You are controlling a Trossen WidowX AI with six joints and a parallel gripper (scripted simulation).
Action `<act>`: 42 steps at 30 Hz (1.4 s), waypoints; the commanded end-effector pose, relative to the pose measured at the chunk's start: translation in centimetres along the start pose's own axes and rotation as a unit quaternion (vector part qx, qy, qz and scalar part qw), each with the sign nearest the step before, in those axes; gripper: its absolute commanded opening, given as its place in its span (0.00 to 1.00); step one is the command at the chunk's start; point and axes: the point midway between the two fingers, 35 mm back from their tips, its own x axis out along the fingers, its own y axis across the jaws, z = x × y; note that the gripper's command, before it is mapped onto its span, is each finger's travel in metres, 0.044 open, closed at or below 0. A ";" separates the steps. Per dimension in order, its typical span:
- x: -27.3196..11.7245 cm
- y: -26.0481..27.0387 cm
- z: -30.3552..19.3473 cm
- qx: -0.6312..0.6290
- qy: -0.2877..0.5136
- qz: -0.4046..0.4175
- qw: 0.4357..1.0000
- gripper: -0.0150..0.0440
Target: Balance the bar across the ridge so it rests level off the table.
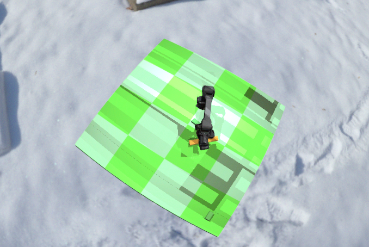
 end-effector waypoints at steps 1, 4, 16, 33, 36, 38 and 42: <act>0.0 0.0 0.0 0.000 0.000 0.000 1.000 0.25; 0.0 0.0 0.0 0.000 0.000 0.000 1.000 0.30; 0.0 0.0 0.0 0.000 0.000 0.000 1.000 0.54; 0.0 0.0 0.0 0.000 0.000 0.000 1.000 0.54; 0.0 0.0 0.0 0.000 0.000 0.000 1.000 0.54; 0.0 0.0 0.0 0.000 0.000 0.000 1.000 0.54; 0.0 0.0 0.0 0.000 0.000 0.000 1.000 0.54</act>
